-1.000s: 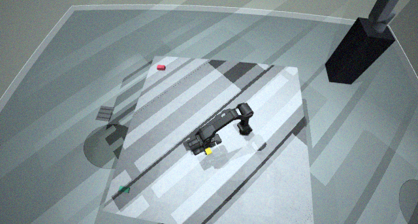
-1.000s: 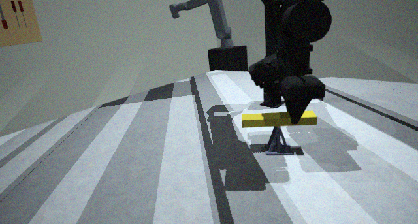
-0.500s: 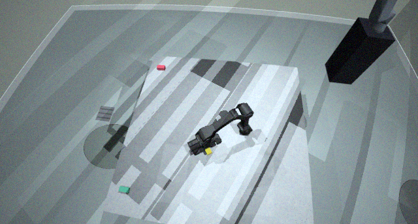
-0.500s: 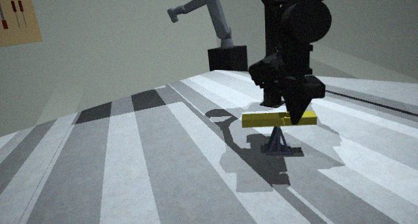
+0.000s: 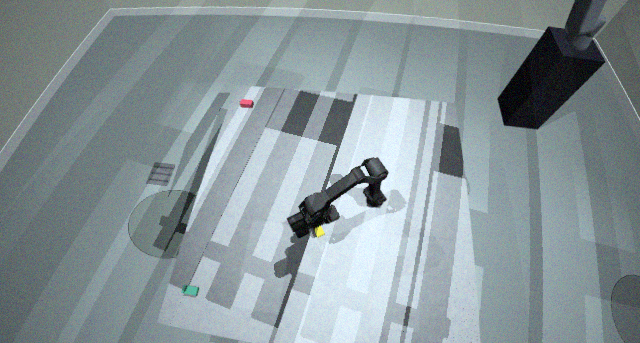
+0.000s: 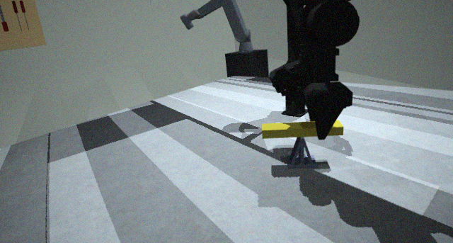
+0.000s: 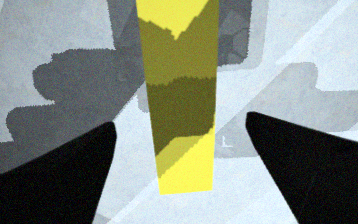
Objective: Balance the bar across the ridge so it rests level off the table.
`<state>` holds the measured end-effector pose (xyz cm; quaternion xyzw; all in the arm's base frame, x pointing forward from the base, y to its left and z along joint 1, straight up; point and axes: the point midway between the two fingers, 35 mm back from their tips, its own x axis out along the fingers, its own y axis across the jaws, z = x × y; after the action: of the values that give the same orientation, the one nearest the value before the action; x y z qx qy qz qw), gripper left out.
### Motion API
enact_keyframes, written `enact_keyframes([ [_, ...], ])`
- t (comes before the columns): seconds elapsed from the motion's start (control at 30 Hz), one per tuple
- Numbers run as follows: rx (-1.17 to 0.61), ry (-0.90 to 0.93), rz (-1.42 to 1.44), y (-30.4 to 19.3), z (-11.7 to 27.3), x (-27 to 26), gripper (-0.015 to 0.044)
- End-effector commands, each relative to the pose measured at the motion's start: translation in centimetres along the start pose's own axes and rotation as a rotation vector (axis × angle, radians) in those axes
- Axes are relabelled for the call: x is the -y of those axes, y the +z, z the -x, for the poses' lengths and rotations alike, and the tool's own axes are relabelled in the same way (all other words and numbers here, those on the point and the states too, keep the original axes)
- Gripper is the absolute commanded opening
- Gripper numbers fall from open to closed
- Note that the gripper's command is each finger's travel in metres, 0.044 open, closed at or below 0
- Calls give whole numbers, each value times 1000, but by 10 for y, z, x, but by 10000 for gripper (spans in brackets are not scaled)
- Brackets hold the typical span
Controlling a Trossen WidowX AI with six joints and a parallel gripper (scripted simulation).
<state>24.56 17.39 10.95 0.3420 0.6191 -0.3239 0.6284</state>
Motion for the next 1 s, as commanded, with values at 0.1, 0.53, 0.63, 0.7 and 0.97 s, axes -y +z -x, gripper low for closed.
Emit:
enact_keyframes([
  [0.1, 0, 0, 0, 0, 7, -1, 440],
  [0.53, 0, 0, 0, 0, 100, 0, 440],
  [0.63, 0, 0, 0, 0, 100, 0, 440],
  [0.7, 0, 0, 0, 0, 100, 0, 440],
  [0.97, 0, 0, 0, 0, 100, 0, 440],
])
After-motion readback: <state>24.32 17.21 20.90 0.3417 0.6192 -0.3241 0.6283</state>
